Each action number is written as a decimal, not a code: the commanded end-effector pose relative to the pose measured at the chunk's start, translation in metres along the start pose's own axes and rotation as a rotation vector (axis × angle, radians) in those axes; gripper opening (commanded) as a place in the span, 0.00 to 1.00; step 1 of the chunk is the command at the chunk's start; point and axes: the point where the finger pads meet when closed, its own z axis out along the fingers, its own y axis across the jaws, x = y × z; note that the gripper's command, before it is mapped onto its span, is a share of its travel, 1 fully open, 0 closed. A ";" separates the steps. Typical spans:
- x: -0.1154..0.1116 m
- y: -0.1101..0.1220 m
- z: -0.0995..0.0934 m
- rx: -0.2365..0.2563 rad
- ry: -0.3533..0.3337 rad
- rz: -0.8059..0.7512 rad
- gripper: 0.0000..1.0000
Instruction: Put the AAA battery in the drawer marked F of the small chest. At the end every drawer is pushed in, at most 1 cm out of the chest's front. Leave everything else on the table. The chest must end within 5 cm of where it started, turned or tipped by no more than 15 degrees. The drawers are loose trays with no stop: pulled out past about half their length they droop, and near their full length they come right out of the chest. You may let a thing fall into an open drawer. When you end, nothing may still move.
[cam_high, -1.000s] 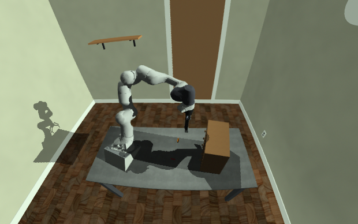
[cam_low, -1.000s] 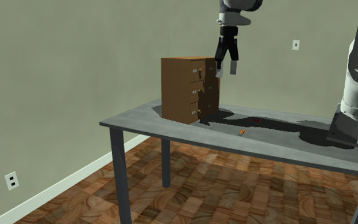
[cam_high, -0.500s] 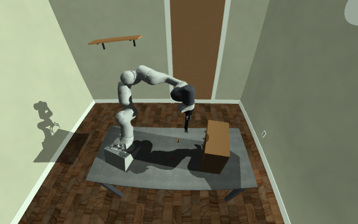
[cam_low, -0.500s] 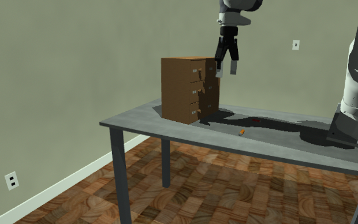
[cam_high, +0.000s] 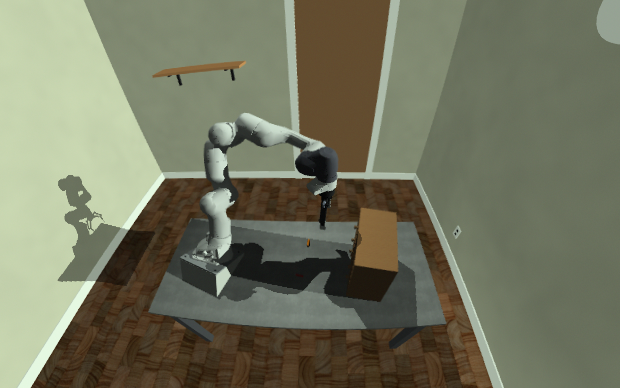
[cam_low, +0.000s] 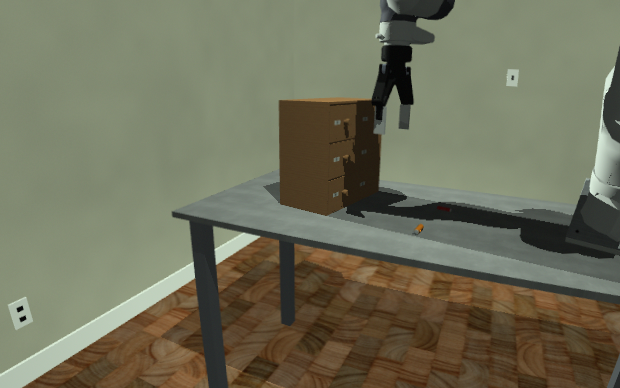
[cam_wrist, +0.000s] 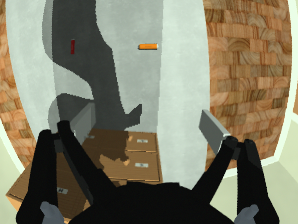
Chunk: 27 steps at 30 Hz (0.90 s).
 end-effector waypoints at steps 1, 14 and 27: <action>0.000 0.000 0.000 0.000 0.000 0.000 1.00; 0.003 -0.049 -0.004 0.001 0.002 0.002 1.00; 0.008 -0.145 -0.012 0.002 0.005 0.007 1.00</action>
